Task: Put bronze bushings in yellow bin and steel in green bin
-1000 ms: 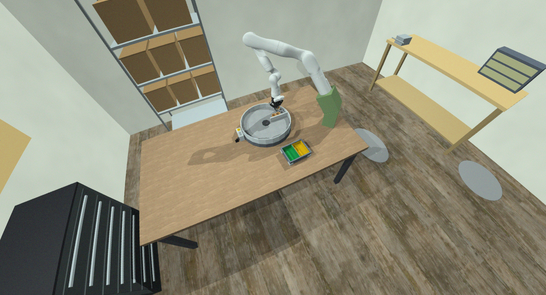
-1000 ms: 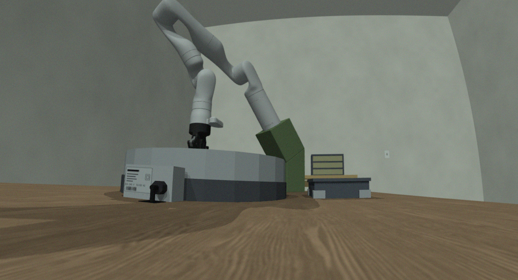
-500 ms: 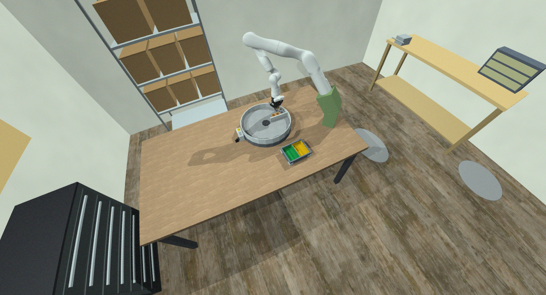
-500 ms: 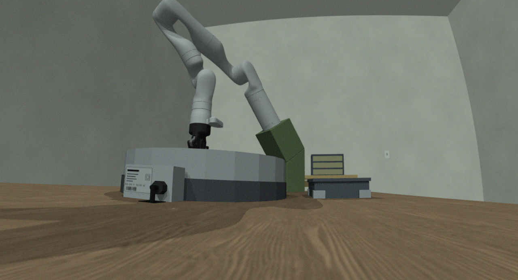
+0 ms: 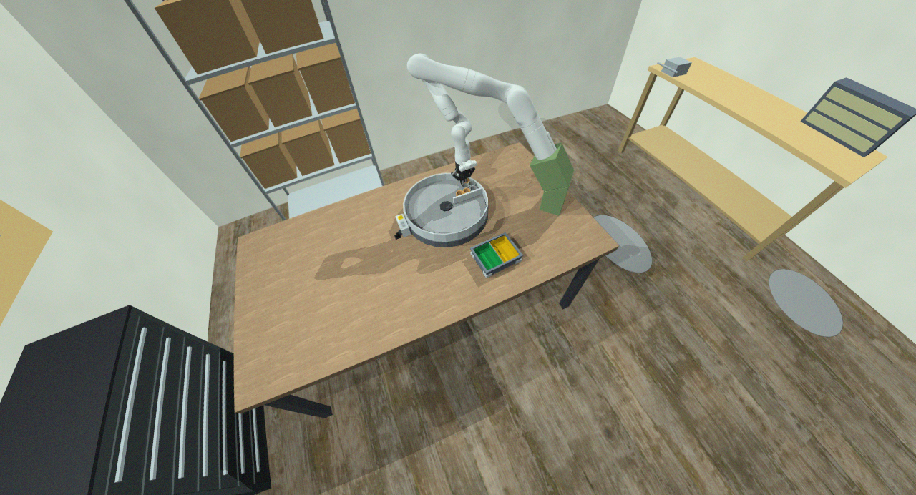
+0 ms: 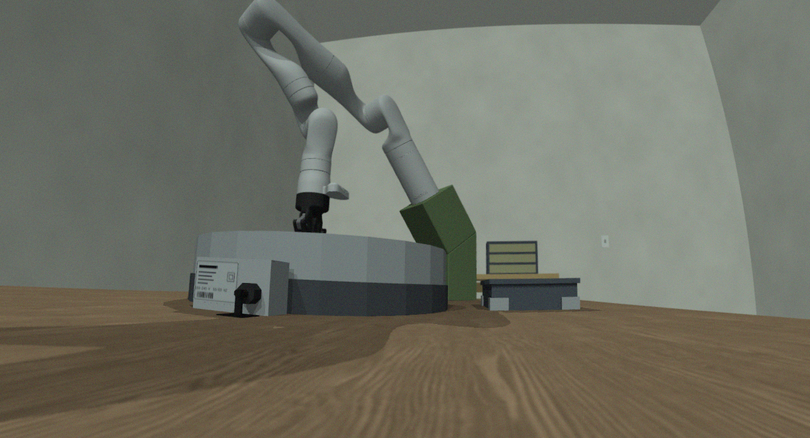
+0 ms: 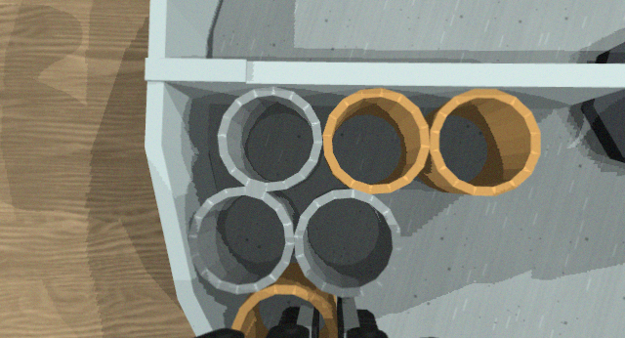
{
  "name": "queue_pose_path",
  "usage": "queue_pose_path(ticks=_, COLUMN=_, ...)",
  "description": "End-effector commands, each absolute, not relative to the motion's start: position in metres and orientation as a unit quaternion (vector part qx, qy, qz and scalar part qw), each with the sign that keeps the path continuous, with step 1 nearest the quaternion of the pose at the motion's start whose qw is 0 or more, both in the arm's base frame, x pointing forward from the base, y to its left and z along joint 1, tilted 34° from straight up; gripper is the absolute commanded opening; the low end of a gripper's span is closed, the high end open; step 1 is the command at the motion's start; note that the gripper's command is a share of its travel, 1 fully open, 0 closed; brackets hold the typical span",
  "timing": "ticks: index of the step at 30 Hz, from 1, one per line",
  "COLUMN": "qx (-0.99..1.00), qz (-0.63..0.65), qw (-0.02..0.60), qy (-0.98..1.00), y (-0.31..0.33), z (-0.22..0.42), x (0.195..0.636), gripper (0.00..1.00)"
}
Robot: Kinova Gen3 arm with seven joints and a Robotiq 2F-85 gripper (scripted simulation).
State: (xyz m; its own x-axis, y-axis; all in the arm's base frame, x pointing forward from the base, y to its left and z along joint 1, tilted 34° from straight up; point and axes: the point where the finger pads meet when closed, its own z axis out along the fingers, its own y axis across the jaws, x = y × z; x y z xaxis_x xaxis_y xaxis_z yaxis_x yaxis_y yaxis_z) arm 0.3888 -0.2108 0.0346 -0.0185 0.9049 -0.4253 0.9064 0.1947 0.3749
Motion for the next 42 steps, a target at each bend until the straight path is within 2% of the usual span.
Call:
queue_pose_path(ticks=1, qx=0.634, qz=-0.001, qw=0.297, qy=0.714, y=-0.2107, z=0.0350, x=0.3889, gripper=0.00)
queue_pose_path(ticks=42, qx=0.636, qz=-0.003, qw=0.295, qy=0.713, y=-0.2062, z=0.0449, x=0.3839, gripper=0.00)
